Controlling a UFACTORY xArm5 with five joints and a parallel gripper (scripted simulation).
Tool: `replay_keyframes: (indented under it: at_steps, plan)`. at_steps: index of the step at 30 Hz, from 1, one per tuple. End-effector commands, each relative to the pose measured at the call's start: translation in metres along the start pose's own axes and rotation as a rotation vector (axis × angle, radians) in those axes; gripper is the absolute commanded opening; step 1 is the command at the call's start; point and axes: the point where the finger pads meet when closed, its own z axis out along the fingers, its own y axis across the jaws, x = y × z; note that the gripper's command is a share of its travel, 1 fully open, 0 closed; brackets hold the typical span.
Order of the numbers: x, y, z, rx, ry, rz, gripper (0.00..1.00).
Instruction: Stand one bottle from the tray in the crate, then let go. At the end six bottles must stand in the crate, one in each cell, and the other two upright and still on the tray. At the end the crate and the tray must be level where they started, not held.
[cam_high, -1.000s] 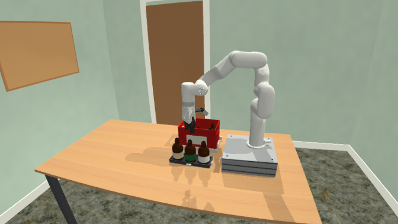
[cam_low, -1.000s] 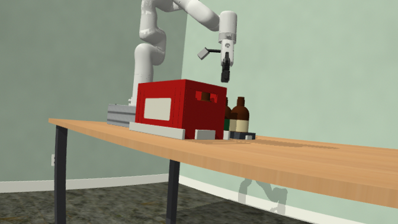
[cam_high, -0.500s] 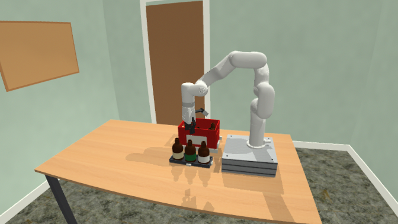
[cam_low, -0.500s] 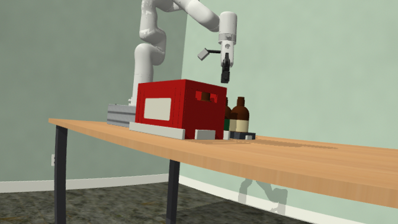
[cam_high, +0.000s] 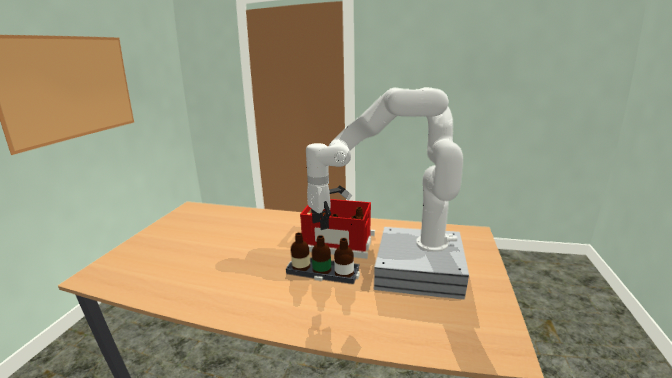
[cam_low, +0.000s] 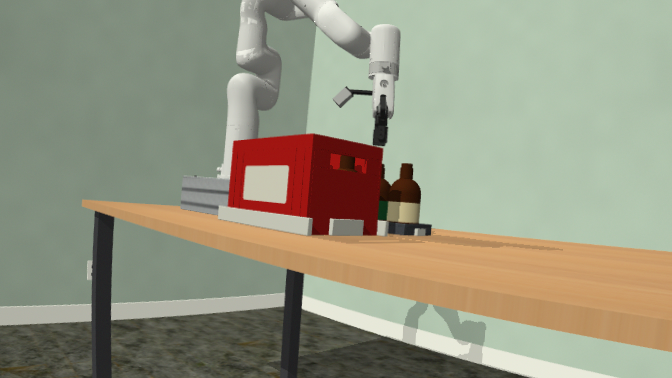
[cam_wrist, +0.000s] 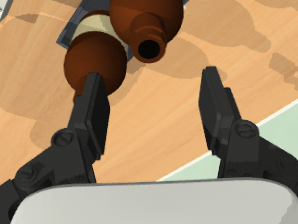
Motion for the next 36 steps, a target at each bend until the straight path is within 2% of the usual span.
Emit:
replay_keyframes:
  at_steps: [1, 17, 36]
  plan:
    - [-0.001, -0.001, 0.003, 0.002, -0.004, 0.0, 0.65]
    - [-0.002, -0.001, 0.022, 0.002, -0.004, 0.0, 0.65]
    - [-0.002, -0.001, 0.027, 0.002, -0.004, 0.0, 0.65]
